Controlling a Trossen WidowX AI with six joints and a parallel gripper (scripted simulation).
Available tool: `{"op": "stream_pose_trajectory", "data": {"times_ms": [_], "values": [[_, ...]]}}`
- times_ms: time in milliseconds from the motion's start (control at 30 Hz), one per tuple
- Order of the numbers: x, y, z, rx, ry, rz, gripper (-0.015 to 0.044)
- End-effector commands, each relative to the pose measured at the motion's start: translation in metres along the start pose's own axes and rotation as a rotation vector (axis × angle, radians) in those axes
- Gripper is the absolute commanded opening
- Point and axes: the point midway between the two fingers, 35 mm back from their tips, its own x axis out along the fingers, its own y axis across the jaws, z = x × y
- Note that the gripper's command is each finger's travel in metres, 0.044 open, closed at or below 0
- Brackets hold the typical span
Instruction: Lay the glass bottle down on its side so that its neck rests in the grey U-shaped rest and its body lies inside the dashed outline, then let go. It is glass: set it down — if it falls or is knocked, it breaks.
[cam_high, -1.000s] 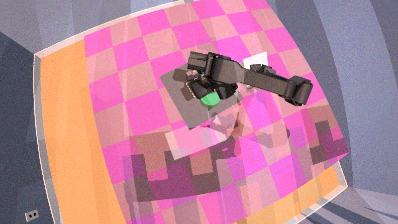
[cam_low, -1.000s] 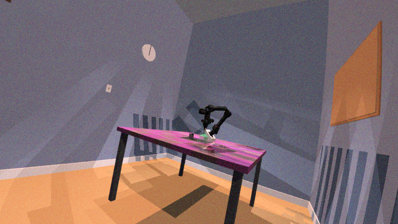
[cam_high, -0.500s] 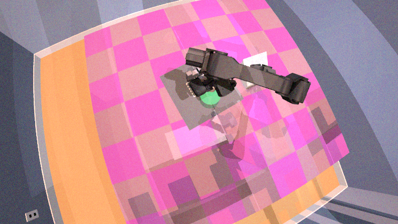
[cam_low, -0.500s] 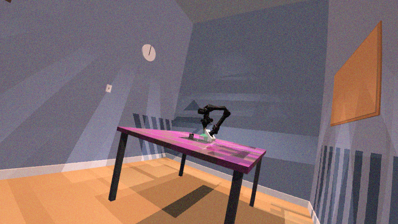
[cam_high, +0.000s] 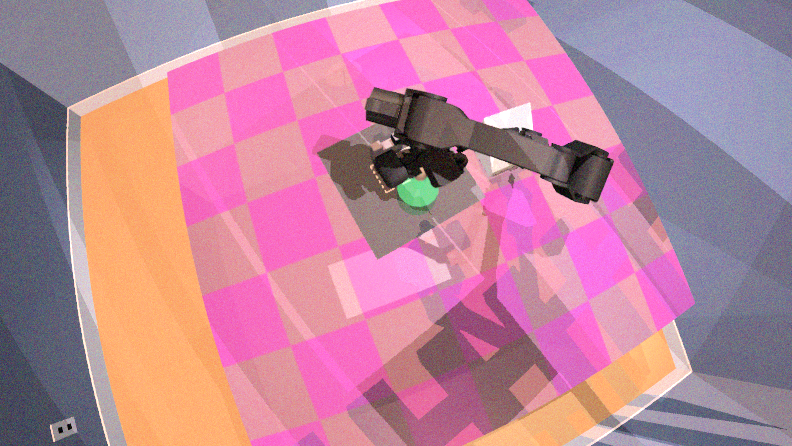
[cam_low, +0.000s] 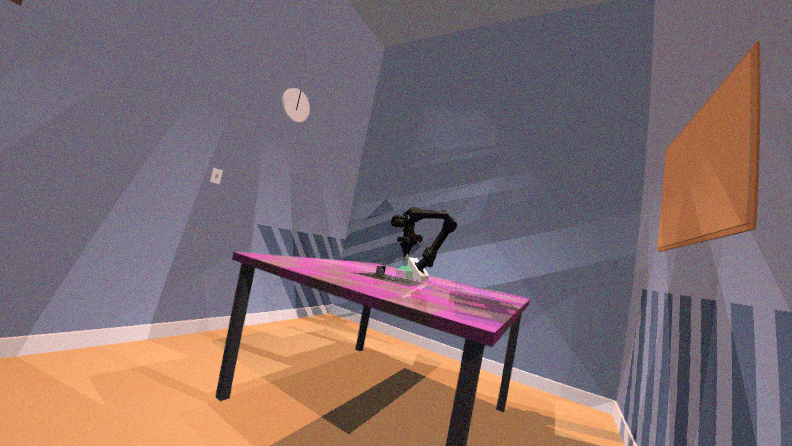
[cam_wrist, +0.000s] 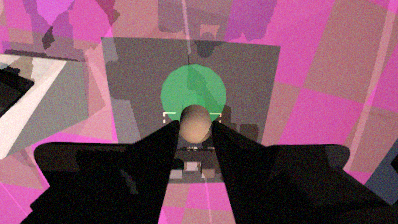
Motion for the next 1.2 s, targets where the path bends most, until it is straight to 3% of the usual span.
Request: {"op": "stream_pose_trajectory", "data": {"times_ms": [0,1167], "values": [[-0.003,0.000,-0.009,-0.001,0.009,0.000,0.0118],[-0.006,0.000,-0.029,0.011,-0.058,-0.003,0.0118]]}}
